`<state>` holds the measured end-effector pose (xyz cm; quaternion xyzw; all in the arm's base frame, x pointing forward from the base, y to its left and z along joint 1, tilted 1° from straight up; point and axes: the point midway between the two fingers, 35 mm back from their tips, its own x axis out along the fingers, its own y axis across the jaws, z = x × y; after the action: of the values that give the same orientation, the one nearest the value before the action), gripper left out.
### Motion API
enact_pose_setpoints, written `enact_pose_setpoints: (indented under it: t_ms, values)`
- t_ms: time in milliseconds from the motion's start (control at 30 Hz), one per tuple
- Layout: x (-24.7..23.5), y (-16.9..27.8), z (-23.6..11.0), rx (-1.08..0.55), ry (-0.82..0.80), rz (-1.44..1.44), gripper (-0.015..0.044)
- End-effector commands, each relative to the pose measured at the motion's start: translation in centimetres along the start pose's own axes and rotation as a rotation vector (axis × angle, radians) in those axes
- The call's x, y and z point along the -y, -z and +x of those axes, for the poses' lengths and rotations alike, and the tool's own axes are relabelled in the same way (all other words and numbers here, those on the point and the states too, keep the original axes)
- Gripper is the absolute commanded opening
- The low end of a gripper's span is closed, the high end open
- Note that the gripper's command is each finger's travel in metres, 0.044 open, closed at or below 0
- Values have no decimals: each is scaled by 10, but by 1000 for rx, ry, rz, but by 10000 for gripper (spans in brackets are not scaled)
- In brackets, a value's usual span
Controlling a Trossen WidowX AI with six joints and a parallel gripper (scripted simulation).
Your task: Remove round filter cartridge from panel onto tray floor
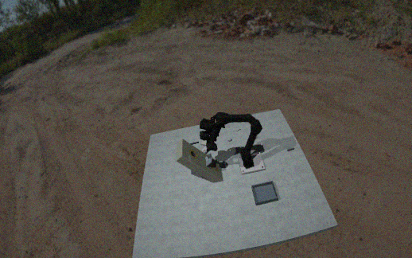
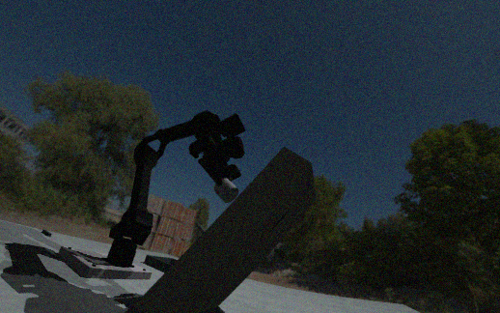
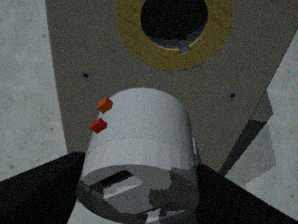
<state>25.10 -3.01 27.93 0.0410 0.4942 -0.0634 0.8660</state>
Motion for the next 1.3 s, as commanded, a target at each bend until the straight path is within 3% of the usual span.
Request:
enact_pose_setpoints:
  t_ms: [0,700,1267]
  values:
    - [-9,-2,0,0,0,4,0]
    - [-69,1,8,0,-9,-3,0]
    - [-145,34,-13,-4,-230,-376,0]
